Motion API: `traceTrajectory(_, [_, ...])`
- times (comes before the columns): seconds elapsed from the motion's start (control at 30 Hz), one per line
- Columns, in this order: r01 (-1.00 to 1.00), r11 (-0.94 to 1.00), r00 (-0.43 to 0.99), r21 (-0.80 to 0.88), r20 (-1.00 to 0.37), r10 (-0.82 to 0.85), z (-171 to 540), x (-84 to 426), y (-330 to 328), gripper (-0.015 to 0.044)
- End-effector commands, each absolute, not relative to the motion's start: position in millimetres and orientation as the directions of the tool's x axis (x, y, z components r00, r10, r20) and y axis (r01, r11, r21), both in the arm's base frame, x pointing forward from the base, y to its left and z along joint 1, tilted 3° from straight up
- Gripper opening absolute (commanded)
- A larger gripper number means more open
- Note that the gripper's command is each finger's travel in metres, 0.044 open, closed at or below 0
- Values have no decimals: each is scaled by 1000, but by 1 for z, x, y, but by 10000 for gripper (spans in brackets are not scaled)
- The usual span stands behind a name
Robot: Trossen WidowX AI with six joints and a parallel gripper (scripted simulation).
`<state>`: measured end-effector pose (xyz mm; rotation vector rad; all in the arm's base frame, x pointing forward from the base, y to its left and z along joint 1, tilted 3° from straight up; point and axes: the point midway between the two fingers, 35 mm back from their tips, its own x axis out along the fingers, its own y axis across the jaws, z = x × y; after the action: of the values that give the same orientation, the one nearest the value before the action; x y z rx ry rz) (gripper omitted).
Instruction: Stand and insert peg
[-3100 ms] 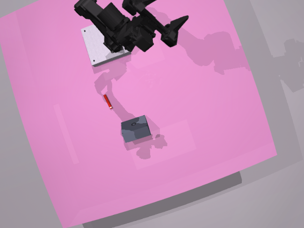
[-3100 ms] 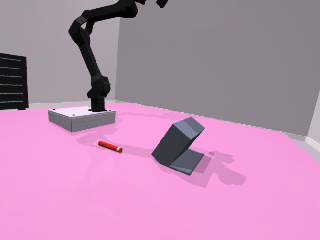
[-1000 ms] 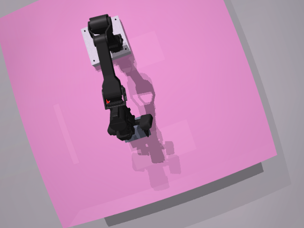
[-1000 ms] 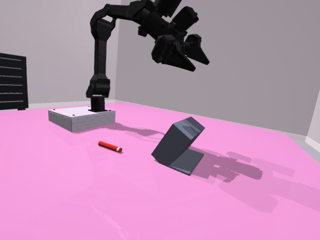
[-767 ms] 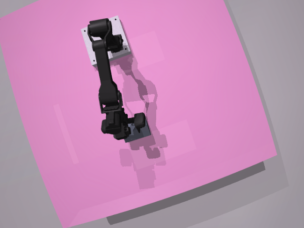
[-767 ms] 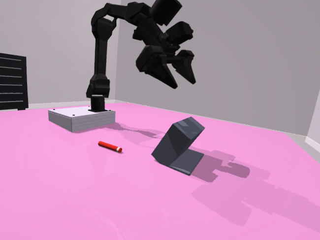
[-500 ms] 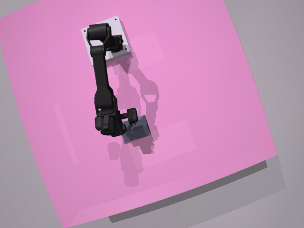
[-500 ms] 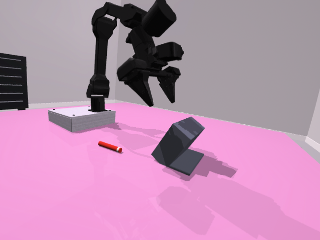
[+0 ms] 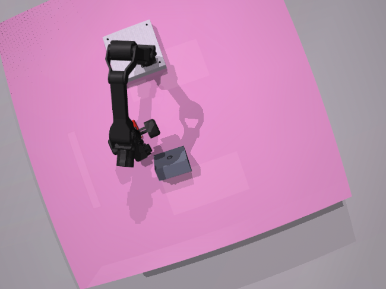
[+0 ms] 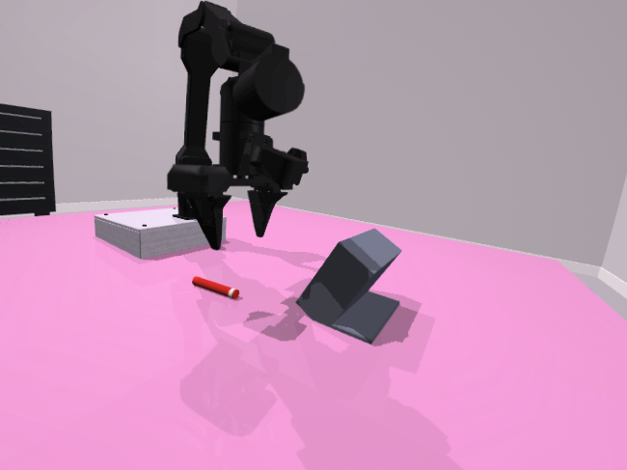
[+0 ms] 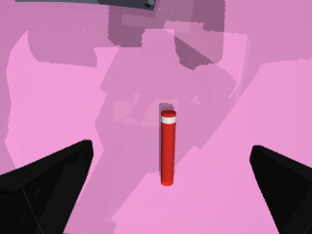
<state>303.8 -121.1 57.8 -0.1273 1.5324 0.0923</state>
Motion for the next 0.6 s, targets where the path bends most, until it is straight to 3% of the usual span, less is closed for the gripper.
traceTrajectory(0.0, [-175, 984, -20, -14, -1000, -18, 53, 292, -125, 440])
traceTrajectory(0.57, [-174, 985, -19, -14, -1000, -18, 31, 293, -126, 440])
